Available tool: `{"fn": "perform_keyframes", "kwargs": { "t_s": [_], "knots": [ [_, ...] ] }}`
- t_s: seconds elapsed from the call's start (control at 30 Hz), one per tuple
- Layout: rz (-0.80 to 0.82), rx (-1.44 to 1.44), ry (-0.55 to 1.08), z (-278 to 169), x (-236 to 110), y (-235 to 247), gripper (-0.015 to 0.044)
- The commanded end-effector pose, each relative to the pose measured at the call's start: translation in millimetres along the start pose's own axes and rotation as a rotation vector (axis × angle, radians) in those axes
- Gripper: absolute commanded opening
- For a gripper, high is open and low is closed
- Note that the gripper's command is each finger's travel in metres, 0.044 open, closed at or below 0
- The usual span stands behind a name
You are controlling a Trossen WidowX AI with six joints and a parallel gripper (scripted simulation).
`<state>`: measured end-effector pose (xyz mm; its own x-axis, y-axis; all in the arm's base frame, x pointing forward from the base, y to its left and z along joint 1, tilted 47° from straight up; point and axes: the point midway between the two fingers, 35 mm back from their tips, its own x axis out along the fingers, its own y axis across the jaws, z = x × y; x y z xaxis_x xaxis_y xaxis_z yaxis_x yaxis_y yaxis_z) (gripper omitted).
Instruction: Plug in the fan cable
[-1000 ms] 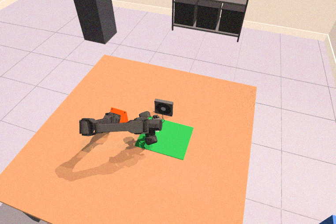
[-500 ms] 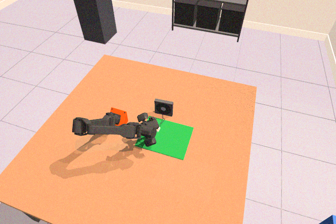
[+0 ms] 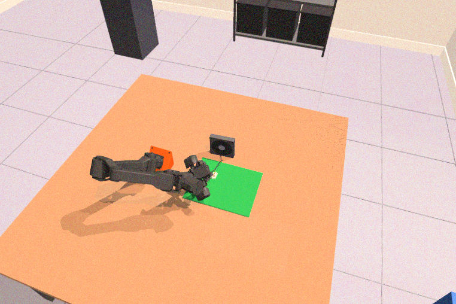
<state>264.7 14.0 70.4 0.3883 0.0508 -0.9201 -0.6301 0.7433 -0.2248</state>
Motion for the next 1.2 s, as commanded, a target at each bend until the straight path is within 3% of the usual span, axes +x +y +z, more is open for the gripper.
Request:
{"fn": "perform_keyframes", "kwargs": {
  "t_s": [0.0, 1.17],
  "knots": [
    [-0.007, -0.025, -0.071, -2, -1, 0, 0.0000],
    [-0.274, -0.335, -0.546, -2, -29, -6, 0.0000]
  ]
}}
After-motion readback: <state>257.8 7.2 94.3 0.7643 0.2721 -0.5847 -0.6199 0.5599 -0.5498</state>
